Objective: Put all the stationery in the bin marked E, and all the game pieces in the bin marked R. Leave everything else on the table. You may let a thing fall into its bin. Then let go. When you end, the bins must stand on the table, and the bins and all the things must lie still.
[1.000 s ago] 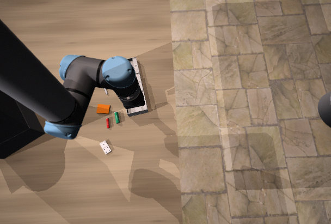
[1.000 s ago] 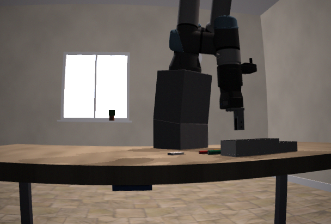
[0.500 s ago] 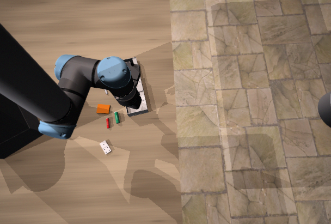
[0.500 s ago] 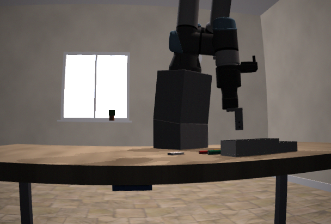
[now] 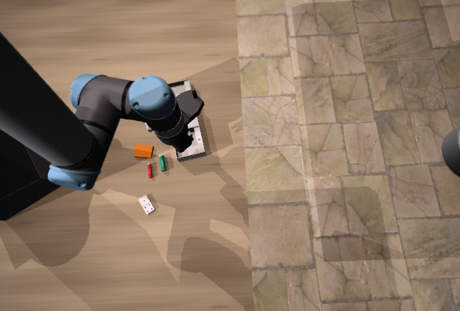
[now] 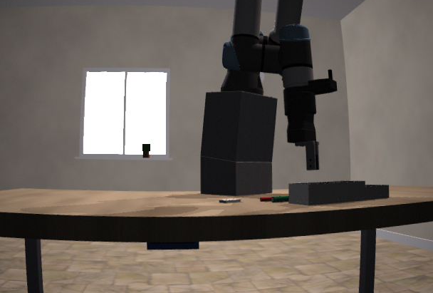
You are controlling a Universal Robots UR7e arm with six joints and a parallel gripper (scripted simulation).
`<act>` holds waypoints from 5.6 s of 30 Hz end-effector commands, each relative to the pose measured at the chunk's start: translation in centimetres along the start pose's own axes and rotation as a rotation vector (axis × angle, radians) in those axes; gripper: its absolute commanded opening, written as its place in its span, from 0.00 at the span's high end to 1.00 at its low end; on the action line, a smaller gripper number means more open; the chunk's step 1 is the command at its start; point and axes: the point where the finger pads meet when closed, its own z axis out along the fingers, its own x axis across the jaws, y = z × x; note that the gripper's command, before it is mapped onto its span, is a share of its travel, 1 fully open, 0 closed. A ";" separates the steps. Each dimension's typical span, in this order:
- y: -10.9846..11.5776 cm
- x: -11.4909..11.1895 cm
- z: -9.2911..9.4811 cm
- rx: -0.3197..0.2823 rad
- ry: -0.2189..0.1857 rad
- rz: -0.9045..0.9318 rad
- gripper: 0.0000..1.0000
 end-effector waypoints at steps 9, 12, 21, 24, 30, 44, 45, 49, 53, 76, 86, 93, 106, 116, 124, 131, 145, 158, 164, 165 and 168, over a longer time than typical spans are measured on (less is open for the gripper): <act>-0.1 0.0 0.0 -0.006 0.013 0.417 0.69; -0.1 0.0 0.0 -0.009 0.018 0.521 0.69; -0.1 0.1 1.0 -0.011 0.022 0.574 0.69; 0.0 0.1 1.8 -0.011 0.022 0.574 0.69; 0.0 0.1 3.4 -0.011 0.022 0.574 0.69; 0.0 0.1 5.9 -0.011 0.022 0.574 0.69; 0.0 0.1 5.9 -0.011 0.022 0.574 0.69; 0.0 0.1 5.9 -0.011 0.022 0.574 0.69; 0.0 0.1 5.9 -0.011 0.022 0.574 0.69; 0.0 0.1 5.9 -0.012 0.022 0.574 0.69; 0.0 0.1 5.9 -0.012 0.022 0.574 0.69; 0.0 0.1 5.5 -0.011 0.022 0.574 0.69; 0.0 0.1 4.0 -0.011 0.022 0.574 0.69; 0.0 0.1 2.2 -0.011 0.022 0.574 0.69; -0.1 0.0 0.0 -0.011 0.022 0.574 0.69; -0.8 -1.3 0.0 -0.011 0.022 0.574 0.69; -3.8 -6.5 0.1 -0.011 0.022 0.574 0.69; -4.3 -7.2 1.5 -0.011 0.022 0.574 0.69; -4.2 -7.2 3.1 -0.011 0.022 0.574 0.69; -4.2 -7.2 3.3 -0.011 0.022 0.574 0.69; -4.2 -7.2 4.1 -0.011 0.022 0.574 0.69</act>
